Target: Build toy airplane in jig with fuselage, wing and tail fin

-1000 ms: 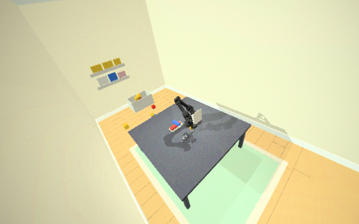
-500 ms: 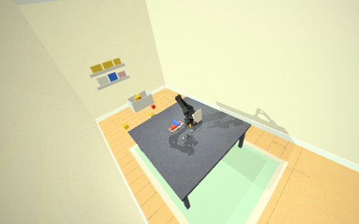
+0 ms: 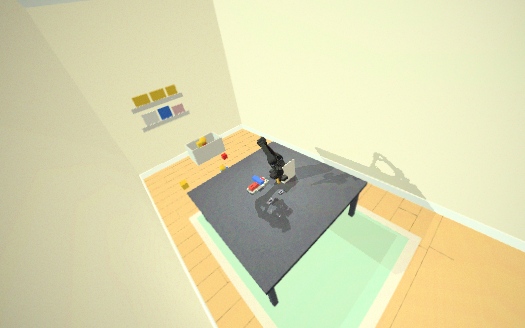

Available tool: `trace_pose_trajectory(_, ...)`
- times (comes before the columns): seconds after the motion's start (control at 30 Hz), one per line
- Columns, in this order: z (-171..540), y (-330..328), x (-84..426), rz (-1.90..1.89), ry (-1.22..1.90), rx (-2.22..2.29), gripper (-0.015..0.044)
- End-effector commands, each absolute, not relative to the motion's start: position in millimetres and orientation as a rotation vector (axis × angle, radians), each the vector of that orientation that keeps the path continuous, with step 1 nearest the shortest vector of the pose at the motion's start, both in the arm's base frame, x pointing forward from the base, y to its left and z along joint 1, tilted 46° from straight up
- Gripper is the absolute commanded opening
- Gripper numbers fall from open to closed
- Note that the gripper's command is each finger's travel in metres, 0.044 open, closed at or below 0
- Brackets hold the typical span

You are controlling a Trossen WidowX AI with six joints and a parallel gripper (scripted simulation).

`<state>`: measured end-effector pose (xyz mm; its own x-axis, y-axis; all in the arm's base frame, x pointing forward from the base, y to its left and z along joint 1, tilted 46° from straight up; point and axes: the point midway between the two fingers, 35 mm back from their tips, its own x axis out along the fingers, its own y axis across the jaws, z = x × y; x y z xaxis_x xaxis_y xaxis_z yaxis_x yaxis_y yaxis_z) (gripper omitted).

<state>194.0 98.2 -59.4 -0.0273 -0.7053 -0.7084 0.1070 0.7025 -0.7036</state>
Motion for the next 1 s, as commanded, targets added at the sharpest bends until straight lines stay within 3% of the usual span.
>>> trace_pose_trajectory(0.0, -56.4, 97.4, 199.3, -0.689, 1.471, -0.517, 0.0000)
trace_pose_trajectory(0.97, -31.2, 64.7, 251.5, -0.618, 1.496, -0.495, 0.0000)
